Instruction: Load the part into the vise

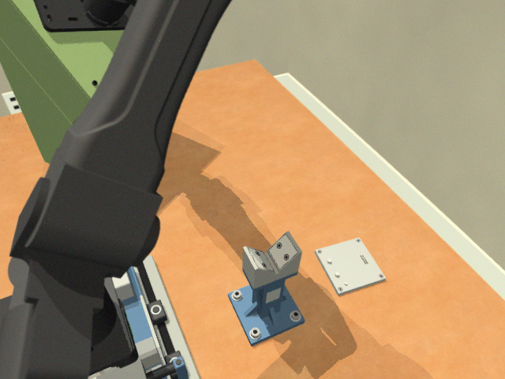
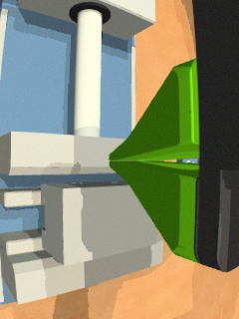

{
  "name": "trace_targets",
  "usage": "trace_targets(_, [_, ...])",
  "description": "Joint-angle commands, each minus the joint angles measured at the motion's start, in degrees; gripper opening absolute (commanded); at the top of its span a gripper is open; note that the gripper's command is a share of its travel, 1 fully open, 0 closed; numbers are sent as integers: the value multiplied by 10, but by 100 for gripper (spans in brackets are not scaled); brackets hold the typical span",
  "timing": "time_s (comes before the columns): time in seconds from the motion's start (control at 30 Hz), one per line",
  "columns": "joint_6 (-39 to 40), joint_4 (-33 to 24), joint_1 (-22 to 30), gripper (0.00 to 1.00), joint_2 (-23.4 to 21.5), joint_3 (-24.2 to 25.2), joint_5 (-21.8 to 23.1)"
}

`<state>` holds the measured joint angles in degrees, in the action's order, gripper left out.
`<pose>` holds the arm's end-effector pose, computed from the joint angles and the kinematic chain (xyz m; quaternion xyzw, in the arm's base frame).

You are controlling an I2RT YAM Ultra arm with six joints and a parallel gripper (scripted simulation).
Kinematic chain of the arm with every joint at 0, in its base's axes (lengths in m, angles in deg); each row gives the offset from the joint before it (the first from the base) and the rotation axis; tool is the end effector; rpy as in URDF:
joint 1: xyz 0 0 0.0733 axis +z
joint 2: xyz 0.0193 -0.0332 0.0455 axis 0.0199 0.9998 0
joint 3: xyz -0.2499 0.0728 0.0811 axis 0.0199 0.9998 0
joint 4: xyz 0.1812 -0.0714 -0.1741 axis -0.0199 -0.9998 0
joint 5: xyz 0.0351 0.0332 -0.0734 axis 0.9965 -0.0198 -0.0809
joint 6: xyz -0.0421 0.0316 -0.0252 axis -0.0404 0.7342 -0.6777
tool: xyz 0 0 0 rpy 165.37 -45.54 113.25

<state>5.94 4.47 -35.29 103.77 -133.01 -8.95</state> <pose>0.3804 -0.2472 0.1903 0.7130 0.5788 0.3781 0.1168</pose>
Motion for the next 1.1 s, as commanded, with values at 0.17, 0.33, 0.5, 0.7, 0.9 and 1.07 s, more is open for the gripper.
trace_targets(0.17, [-4,-2,-16,0,0,-10,-8])
trace_targets(0.33, [-5,-6,-16,0,6,-14,-8])
trace_targets(0.5, [-5,-8,-17,0,0,-16,-8])
trace_targets(0.7, [-5,-4,-17,0,0,-16,-8])
trace_targets(0.9, [-5,-4,-17,0,0,-14,-8])
trace_targets(1.07, [-5,-4,-17,0,0,-14,-8])
